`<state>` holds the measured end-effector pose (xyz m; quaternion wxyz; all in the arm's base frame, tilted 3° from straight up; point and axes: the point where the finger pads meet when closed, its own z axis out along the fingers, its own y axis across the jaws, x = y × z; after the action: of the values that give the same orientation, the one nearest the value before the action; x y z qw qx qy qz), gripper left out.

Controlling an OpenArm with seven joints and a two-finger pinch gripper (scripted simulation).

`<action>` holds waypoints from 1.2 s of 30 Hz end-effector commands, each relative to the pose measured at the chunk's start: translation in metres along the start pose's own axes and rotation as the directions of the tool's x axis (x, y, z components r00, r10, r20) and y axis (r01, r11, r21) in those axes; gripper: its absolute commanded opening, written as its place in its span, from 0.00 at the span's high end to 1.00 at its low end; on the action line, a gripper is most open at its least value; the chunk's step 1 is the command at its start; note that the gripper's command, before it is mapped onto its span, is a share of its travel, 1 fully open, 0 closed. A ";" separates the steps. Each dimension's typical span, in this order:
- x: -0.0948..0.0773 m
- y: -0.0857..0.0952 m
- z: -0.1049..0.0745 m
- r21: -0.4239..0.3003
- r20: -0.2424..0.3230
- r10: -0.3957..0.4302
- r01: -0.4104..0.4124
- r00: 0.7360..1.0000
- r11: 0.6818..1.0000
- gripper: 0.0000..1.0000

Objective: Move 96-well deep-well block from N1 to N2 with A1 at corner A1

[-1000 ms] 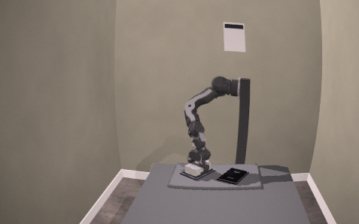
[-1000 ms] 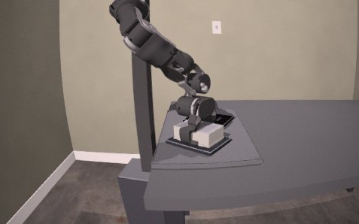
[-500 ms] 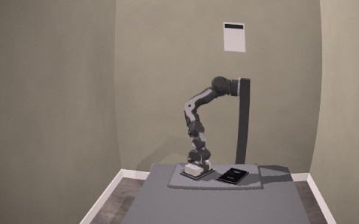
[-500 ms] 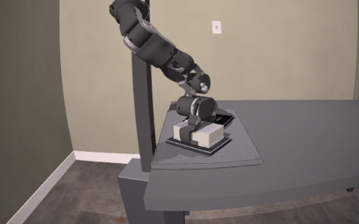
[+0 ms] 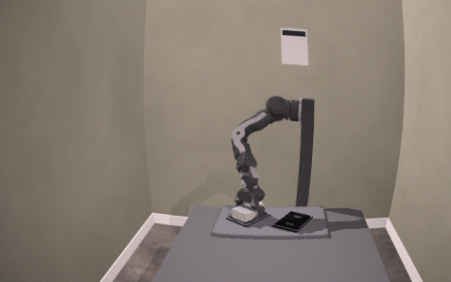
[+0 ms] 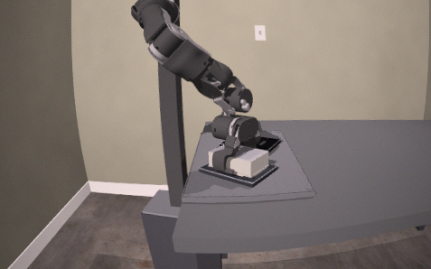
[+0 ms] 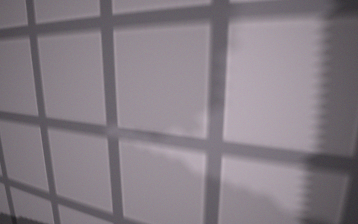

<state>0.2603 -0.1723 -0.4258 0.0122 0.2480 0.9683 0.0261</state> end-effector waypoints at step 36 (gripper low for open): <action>-0.001 0.001 -0.081 -0.001 0.001 0.000 0.000 1.000 1.000 0.23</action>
<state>0.2582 -0.1748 -0.3453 0.0126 0.2465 0.9686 0.0290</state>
